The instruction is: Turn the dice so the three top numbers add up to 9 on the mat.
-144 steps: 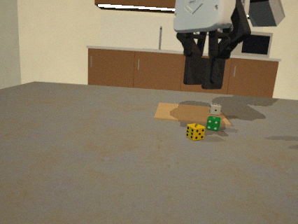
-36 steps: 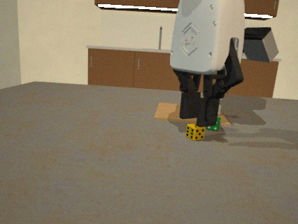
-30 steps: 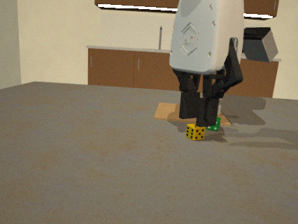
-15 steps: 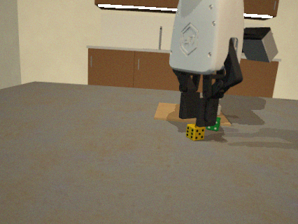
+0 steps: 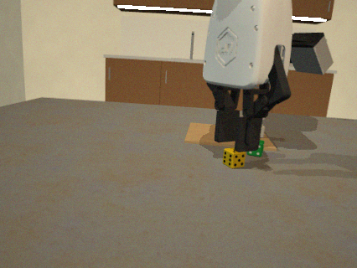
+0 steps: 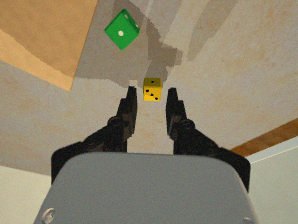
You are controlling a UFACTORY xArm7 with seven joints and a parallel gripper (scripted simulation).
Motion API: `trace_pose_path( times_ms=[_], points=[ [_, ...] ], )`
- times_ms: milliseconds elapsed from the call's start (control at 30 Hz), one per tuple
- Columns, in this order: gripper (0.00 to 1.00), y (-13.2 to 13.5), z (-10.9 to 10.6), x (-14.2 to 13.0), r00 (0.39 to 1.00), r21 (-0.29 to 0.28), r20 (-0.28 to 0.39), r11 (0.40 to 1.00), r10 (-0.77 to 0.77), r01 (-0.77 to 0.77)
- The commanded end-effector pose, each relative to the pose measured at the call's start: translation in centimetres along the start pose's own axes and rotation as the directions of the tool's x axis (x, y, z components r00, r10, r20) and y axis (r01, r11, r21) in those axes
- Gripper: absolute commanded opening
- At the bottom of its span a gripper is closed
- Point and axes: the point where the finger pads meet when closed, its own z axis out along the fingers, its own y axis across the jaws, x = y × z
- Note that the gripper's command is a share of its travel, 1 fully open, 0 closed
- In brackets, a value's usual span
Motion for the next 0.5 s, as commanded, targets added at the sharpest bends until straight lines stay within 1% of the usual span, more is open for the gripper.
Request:
trace_pose_path(
  times_ms=[0,333,467],
  points=[
    [0.36,-0.04,-0.10,-0.14,1.000,0.001,0.003,1.000,0.000,0.000],
    [0.36,-0.04,0.04,-0.14,1.000,0.001,0.003,1.000,0.000,0.000],
    [0.36,-0.04,0.41,-0.15,1.000,0.001,0.003,1.000,0.000,0.000]
  ],
)
